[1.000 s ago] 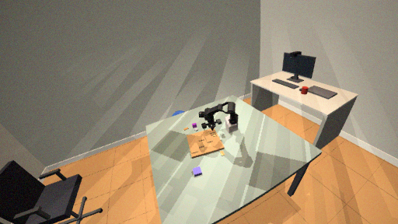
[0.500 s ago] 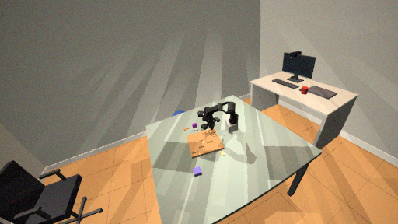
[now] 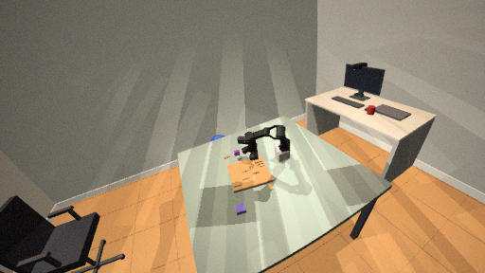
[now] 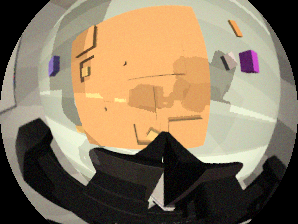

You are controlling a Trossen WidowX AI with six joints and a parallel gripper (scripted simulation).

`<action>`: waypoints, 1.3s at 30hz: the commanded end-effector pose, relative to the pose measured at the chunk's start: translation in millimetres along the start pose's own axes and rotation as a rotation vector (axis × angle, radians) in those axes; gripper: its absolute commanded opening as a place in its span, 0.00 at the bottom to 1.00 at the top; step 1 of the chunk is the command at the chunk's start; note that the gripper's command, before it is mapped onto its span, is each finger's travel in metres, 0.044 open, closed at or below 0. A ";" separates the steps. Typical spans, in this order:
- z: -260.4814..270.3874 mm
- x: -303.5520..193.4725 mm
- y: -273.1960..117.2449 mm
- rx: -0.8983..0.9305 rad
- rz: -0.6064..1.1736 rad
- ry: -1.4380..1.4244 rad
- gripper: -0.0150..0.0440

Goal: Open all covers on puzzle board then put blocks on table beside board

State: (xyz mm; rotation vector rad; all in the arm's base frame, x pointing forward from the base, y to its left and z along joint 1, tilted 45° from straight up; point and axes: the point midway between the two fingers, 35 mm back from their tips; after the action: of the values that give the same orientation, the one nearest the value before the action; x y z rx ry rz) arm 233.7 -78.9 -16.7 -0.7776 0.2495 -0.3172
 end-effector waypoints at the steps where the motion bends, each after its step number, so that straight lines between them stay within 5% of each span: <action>1: 15.7 35.2 -7.3 -0.004 -0.015 -0.924 0.25; 15: 31.3 58.7 -10.2 -0.011 -0.017 -1.810 0.25; 39: 31.4 59.0 -10.2 -0.011 -0.017 -1.820 0.25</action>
State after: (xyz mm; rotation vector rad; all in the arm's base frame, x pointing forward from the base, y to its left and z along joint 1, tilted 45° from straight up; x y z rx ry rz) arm 295.1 -86.7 5.0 -0.8126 -1.4510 0.4467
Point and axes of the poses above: the point midway between the two fingers, 35 mm back from their tips, its own y axis out along the fingers, its own z axis across the jaws, x = y × z, and after that the axes turned 10 degrees about -y, right-handed
